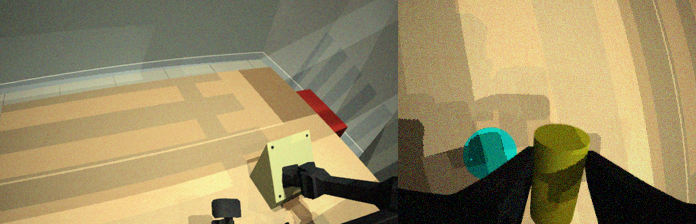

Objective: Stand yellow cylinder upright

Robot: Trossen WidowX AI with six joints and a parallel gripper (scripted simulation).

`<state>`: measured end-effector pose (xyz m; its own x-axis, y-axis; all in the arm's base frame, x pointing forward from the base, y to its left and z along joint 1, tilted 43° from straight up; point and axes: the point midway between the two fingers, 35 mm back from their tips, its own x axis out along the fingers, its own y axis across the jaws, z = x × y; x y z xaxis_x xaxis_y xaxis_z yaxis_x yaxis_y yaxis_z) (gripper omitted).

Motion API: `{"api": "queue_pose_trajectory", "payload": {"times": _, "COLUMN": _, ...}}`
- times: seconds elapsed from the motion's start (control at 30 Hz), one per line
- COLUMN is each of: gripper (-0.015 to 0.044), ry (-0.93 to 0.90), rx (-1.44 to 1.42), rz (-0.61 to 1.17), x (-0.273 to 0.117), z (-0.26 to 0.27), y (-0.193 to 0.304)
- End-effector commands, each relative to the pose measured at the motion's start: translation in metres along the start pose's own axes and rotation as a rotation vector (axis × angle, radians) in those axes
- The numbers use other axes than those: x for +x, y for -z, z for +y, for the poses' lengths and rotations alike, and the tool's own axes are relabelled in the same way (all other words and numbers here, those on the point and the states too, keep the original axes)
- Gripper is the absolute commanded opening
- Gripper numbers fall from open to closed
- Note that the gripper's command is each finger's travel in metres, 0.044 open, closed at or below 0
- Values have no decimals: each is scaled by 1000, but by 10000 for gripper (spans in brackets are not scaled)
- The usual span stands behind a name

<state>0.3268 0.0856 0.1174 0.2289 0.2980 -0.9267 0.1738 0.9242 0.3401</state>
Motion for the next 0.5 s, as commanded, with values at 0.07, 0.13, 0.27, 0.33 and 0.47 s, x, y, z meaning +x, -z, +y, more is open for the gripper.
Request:
{"api": "queue_pose_trajectory", "payload": {"times": 0.07, "gripper": 105, "ry": 20, "rx": 2, "rz": -45, "x": 1, "z": 0, "y": 0}}
{"api": "queue_pose_trajectory", "payload": {"times": 0.13, "gripper": 105, "ry": 24, "rx": 2, "rz": -57, "x": 1, "z": 0, "y": 0}}
{"api": "queue_pose_trajectory", "payload": {"times": 0.27, "gripper": 105, "ry": 33, "rx": 2, "rz": -82, "x": 2, "z": 0, "y": 0}}
{"api": "queue_pose_trajectory", "payload": {"times": 0.33, "gripper": 105, "ry": 36, "rx": 3, "rz": -95, "x": 2, "z": 0, "y": 0}}
{"api": "queue_pose_trajectory", "payload": {"times": 0.47, "gripper": 105, "ry": 44, "rx": 3, "rz": -121, "x": 3, "z": 1, "y": -1}}
